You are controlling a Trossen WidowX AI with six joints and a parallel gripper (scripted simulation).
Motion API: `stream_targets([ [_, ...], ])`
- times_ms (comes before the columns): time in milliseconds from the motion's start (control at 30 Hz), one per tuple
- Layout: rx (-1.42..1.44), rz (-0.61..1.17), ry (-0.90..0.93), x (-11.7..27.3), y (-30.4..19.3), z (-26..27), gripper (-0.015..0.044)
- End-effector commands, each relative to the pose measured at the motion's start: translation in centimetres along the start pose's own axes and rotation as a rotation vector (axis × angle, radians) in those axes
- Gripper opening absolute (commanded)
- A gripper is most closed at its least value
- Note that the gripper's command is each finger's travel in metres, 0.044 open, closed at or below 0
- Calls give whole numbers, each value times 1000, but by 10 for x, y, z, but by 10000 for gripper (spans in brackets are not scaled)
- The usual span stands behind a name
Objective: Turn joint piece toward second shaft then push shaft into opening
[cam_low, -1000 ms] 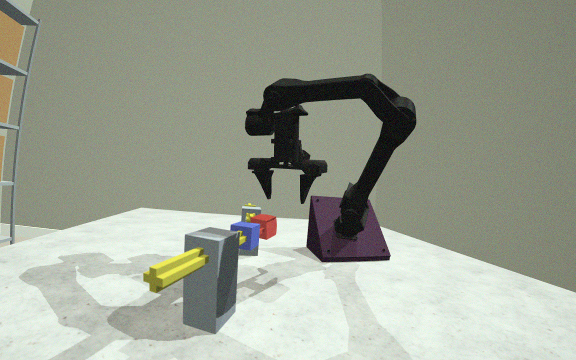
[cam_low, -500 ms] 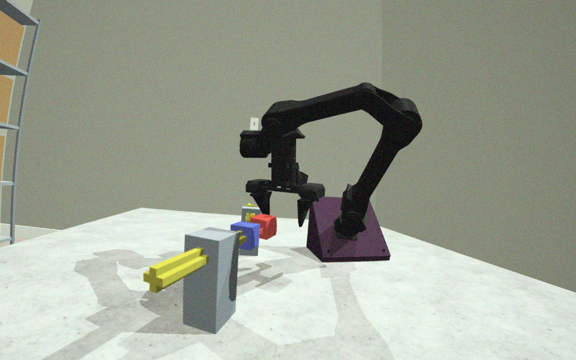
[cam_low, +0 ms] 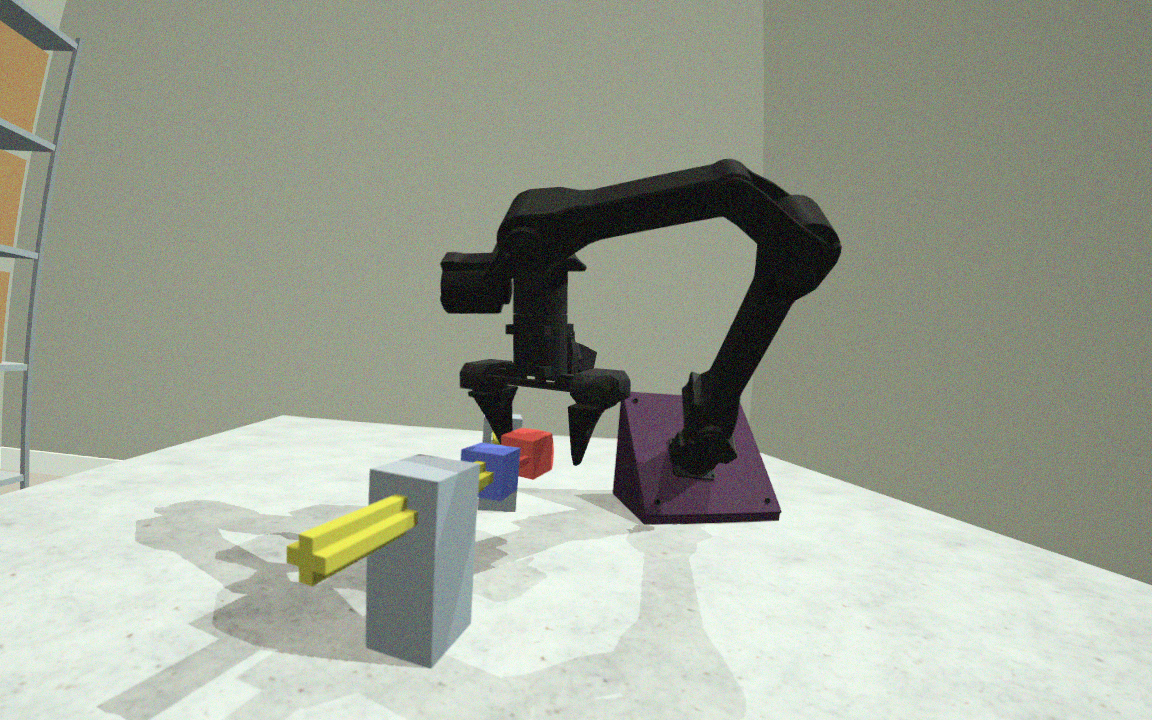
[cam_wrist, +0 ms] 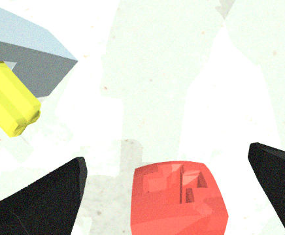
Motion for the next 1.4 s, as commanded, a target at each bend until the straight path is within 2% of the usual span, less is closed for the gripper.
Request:
stream_targets([
  [0,-2,6,-3,2,-13,-3,440],
  [733,-2,6,-4,-27,-14,-3,440],
  [1067,-2,6,-4,-27,-14,-3,182],
  [1367,-2,6,-4,-27,-14,-3,182],
])
Point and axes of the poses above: the point midway between the two fingers, 35 mm back from their tips, its own x axis back along the fingers, its own z axis across the jaws, y = z × x, the point moved 8 cm from there along x, back along the fingers, and after that the axes turned 9 degrees about -x, right-handed, at the moved point
